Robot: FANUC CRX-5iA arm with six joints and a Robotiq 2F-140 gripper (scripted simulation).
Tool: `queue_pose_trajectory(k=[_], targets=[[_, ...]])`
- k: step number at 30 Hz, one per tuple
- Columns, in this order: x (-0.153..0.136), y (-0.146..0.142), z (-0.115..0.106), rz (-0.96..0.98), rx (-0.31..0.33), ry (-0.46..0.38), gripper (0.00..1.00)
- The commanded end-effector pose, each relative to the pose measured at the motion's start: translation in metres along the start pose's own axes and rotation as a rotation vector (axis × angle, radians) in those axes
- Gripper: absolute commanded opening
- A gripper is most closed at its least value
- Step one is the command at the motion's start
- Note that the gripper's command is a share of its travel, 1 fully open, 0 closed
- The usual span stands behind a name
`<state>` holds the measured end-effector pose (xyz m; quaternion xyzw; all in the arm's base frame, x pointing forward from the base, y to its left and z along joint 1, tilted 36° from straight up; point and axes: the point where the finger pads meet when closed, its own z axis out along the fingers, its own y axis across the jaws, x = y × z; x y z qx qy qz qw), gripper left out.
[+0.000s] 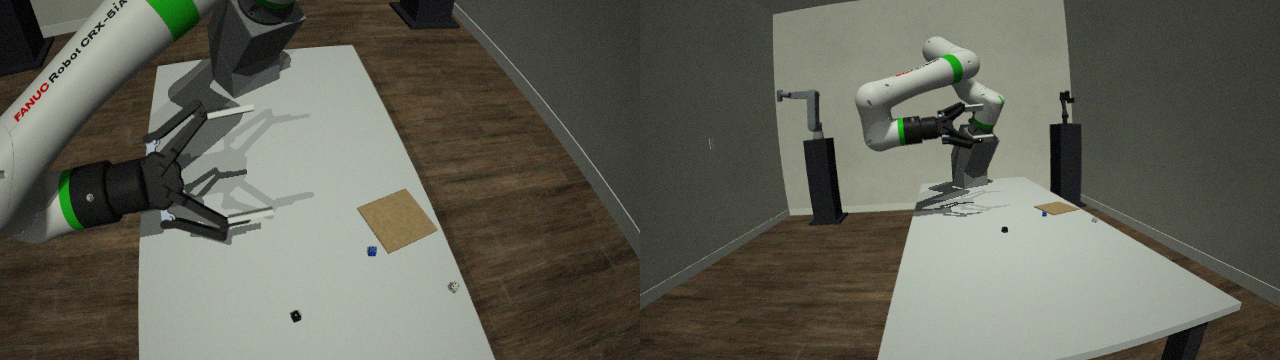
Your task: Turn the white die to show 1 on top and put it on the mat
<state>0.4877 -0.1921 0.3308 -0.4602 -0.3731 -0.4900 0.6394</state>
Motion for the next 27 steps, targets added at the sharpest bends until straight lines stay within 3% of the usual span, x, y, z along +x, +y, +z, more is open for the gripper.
queue_pose_trajectory(k=[1, 4, 8, 10, 11, 12, 13, 17, 18, 23, 27], targets=[[0.0, 0.002, 0.001, 0.003, -0.004, -0.003, 1.0], [-0.005, 0.022, 0.018, 0.036, -0.05, -0.035, 1.0], [-0.027, 0.069, 0.056, 0.1, -0.167, -0.142, 1.0], [-0.027, 0.069, 0.056, 0.1, -0.167, -0.142, 1.0], [-0.041, 0.088, 0.069, 0.119, -0.222, -0.203, 1.0], [-0.041, 0.088, 0.069, 0.119, -0.222, -0.203, 1.0], [-0.052, 0.1, 0.078, 0.129, -0.261, -0.251, 1.0], [-0.058, 0.106, 0.081, 0.132, -0.281, -0.278, 1.0], [-0.078, 0.124, 0.09, 0.134, -0.342, -0.368, 1.0], [-0.098, 0.14, 0.095, 0.124, -0.404, -0.47, 1.0], [-0.122, 0.156, 0.094, 0.09, -0.479, -0.616, 1.0]])
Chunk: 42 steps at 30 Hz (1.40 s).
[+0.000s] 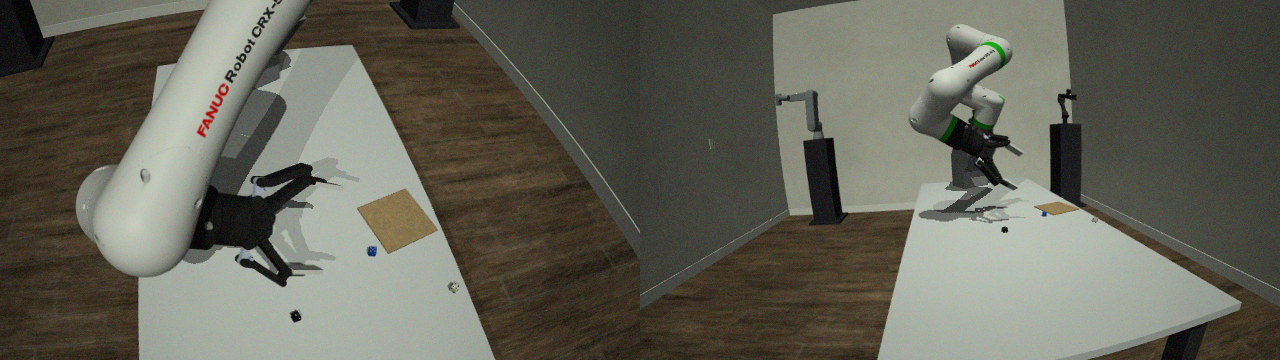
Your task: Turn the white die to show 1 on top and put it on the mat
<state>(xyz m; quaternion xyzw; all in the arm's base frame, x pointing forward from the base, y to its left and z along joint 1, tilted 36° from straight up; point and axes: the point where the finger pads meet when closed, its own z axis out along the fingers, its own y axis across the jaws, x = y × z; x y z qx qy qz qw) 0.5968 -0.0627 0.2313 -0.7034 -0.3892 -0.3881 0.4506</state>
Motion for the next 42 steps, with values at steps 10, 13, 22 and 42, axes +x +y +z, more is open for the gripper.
queue_pose_trajectory(k=[10, 13, 22, 42], targets=[[-0.038, 0.042, 0.021, -0.161, -0.255, -0.356, 1.0], [-0.041, 0.051, 0.016, -0.219, -0.303, -0.432, 1.0], [-0.036, 0.072, -0.004, -0.397, -0.417, -0.62, 1.0], [0.016, 0.096, -0.042, -0.724, -0.564, -0.861, 1.0]])
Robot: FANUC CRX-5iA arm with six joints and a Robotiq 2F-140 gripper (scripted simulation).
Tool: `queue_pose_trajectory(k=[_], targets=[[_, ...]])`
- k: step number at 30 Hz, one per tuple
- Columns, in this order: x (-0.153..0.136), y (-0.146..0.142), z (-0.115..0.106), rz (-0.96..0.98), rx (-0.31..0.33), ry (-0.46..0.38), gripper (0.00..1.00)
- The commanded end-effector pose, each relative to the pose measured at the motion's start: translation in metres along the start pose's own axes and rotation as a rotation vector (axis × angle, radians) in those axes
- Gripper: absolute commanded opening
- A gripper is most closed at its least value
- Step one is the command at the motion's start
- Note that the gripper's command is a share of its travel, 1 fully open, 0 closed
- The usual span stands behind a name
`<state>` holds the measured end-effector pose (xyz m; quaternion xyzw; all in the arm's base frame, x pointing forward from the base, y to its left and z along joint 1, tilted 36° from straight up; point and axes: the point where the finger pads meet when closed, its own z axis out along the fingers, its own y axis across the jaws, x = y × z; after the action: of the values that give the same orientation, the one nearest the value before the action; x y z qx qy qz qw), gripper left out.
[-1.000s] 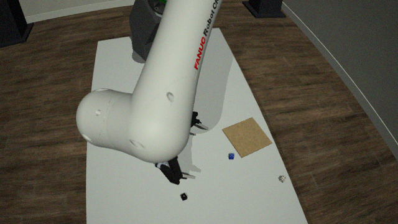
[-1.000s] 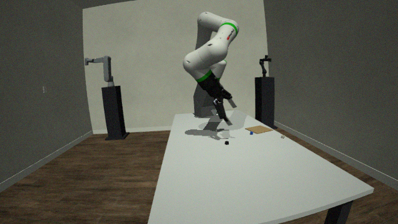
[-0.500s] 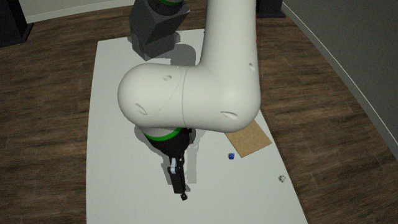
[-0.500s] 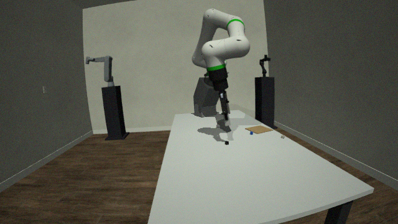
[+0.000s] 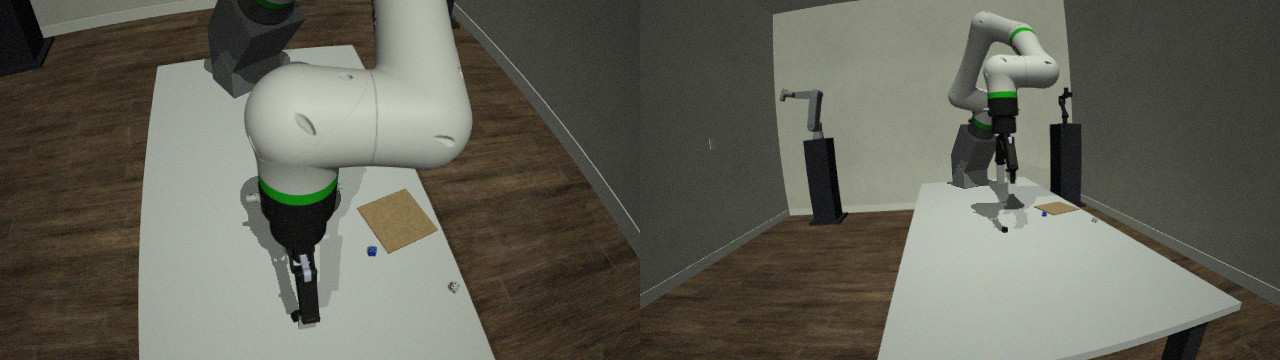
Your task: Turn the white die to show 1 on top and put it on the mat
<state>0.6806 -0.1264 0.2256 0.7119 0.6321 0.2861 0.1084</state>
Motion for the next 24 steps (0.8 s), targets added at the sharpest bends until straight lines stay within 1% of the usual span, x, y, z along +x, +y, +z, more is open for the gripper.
queue_pose_trajectory(k=[1, 10, 13, 15, 18, 24], targets=[[0.0, 0.0, 0.0, 0.0, -0.001, -0.002, 1.0], [0.0, 0.0, 0.0, 0.0, -0.001, -0.002, 1.0], [0.0, 0.0, 0.007, 0.0, -0.001, -0.002, 1.0], [0.0, 0.0, 0.007, 0.0, -0.001, -0.002, 1.0], [0.0, 0.0, 0.022, 0.0, -0.001, -0.002, 1.0], [0.0, 0.0, 0.067, 0.0, -0.001, -0.002, 1.0]])
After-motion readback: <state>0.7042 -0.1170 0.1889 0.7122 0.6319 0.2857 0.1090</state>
